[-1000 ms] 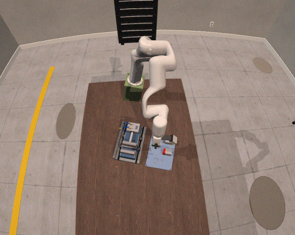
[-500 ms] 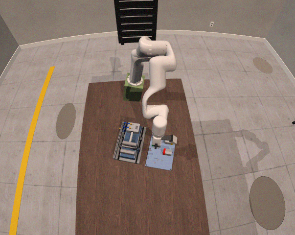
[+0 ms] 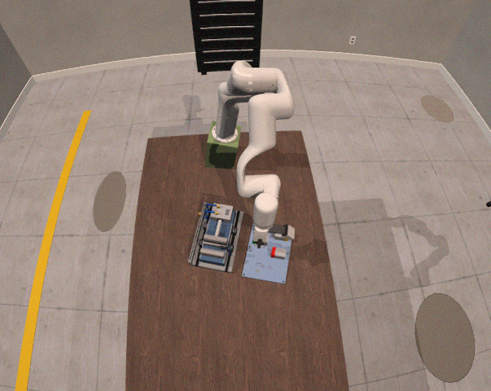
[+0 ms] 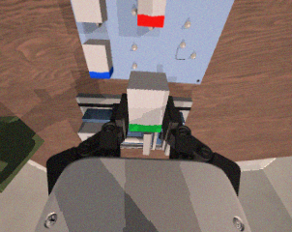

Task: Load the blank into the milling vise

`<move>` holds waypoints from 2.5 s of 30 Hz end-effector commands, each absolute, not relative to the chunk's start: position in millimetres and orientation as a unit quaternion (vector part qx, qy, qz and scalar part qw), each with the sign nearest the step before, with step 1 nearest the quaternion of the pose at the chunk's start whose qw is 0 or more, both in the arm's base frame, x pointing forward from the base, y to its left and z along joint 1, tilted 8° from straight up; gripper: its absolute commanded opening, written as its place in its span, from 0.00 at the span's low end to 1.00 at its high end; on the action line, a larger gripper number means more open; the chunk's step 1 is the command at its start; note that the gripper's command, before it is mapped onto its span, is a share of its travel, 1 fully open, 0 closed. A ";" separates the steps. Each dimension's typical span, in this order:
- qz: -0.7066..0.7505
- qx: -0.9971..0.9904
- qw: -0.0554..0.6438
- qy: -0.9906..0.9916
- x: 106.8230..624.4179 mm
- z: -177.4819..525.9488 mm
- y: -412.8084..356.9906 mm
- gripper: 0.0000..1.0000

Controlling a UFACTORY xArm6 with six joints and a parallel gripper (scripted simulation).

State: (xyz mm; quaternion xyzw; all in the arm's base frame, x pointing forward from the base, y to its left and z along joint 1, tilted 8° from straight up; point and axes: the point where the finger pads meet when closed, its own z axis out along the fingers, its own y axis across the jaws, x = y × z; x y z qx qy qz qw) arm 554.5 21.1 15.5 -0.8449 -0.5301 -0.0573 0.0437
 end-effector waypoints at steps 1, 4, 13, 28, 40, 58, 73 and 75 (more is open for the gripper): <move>-0.059 -0.843 0.042 -0.534 556.3 16.7 21.1 0.00; -0.060 -0.841 0.042 -0.536 556.3 16.1 21.1 0.00; -0.060 -0.840 0.042 -0.537 555.2 15.0 16.4 0.00; -0.060 -0.840 0.042 -0.537 545.4 6.9 -26.8 0.00; -0.059 -0.840 0.042 -0.537 534.5 -2.0 -74.3 0.00; -0.059 -0.840 0.042 -0.537 521.5 -12.6 -131.2 0.00; -0.059 -0.840 0.041 -0.537 508.6 -23.1 -188.1 0.00; -0.059 -0.840 0.041 -0.537 508.6 -23.1 -188.1 0.00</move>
